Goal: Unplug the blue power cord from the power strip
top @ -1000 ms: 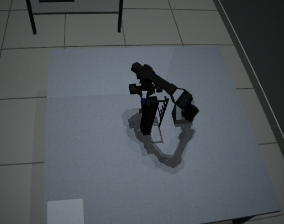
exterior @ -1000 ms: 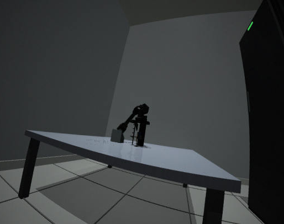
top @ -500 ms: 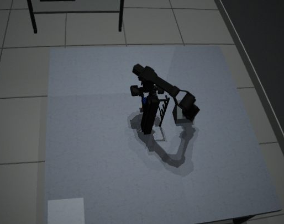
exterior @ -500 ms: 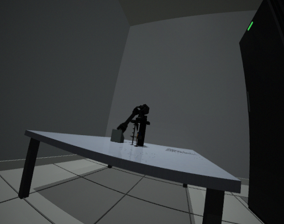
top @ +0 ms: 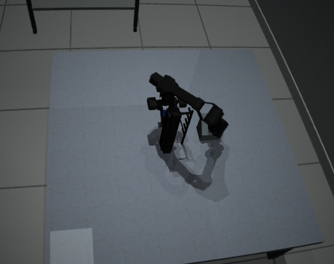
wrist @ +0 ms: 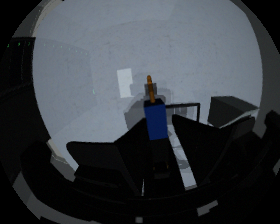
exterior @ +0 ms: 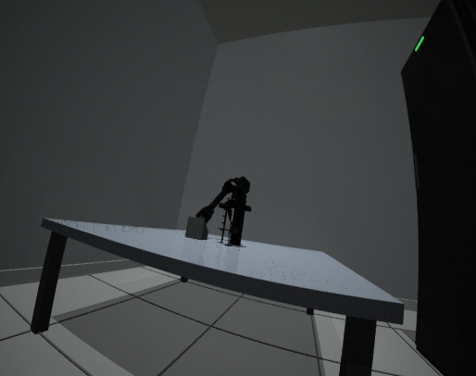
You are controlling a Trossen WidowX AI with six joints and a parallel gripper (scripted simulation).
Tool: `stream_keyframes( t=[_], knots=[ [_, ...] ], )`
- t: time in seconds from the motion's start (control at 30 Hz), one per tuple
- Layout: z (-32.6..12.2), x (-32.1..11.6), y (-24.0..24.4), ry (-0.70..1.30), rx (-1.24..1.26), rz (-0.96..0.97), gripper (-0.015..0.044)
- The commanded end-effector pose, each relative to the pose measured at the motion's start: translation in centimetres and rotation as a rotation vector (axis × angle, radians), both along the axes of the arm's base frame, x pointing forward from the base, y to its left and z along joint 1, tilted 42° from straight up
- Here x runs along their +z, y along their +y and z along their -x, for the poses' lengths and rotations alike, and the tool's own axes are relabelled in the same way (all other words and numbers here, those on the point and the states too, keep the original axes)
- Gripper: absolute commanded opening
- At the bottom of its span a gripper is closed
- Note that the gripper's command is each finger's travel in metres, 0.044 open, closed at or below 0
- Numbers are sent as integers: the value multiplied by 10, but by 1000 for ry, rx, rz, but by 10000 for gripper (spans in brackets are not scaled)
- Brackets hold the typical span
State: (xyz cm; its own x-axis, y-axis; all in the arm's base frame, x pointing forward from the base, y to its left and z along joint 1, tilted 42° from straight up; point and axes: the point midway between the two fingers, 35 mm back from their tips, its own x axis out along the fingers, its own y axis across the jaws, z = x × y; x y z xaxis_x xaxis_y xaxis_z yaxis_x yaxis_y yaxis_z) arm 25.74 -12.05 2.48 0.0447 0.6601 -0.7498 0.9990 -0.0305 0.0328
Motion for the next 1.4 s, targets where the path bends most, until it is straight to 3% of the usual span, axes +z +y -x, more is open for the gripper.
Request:
stream_keyframes(
  t=[0.0, 0.6, 1.37],
  knots=[
    [0, 0, 0, 1, 0, 0, 120],
    [0, 0, 0, 1, 0, 0, 0],
    [-1, -16, -21, 2, -1, 1, 0]
  ],
)
